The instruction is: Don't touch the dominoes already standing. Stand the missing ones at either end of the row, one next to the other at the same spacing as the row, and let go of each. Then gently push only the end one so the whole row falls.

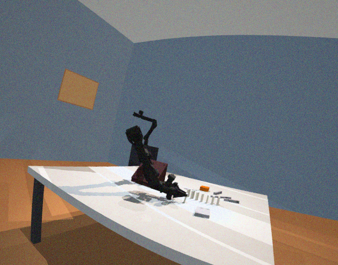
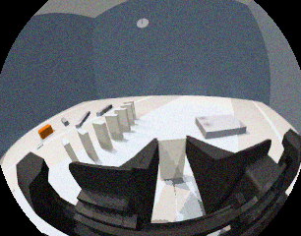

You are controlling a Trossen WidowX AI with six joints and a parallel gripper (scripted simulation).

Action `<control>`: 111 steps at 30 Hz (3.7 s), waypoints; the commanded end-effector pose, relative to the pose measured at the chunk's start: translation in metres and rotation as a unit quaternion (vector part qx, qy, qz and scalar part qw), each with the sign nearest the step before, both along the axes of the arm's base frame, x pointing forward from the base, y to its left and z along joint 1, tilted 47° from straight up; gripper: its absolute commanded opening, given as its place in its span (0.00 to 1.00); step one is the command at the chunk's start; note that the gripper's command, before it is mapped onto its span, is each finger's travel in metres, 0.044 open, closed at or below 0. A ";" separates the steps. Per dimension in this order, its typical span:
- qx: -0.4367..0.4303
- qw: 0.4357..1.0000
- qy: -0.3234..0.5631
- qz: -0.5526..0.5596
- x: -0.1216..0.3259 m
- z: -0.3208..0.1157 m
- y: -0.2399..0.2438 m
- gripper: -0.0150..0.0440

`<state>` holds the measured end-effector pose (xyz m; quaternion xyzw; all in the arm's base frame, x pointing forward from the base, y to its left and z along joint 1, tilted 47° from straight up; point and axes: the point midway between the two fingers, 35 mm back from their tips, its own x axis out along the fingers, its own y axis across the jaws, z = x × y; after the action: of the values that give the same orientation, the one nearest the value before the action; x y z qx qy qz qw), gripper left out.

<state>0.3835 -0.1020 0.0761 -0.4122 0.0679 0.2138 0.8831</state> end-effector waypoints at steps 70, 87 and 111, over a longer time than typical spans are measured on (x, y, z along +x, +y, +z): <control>-0.287 0.745 0.380 -0.467 0.017 0.032 0.052 1.00; -0.289 0.744 0.376 -0.470 0.022 0.002 0.017 1.00; -0.288 0.744 0.377 -0.470 0.023 0.003 0.019 0.44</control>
<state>0.4059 -0.0847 0.0776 -0.4476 0.6384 -0.1209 0.6144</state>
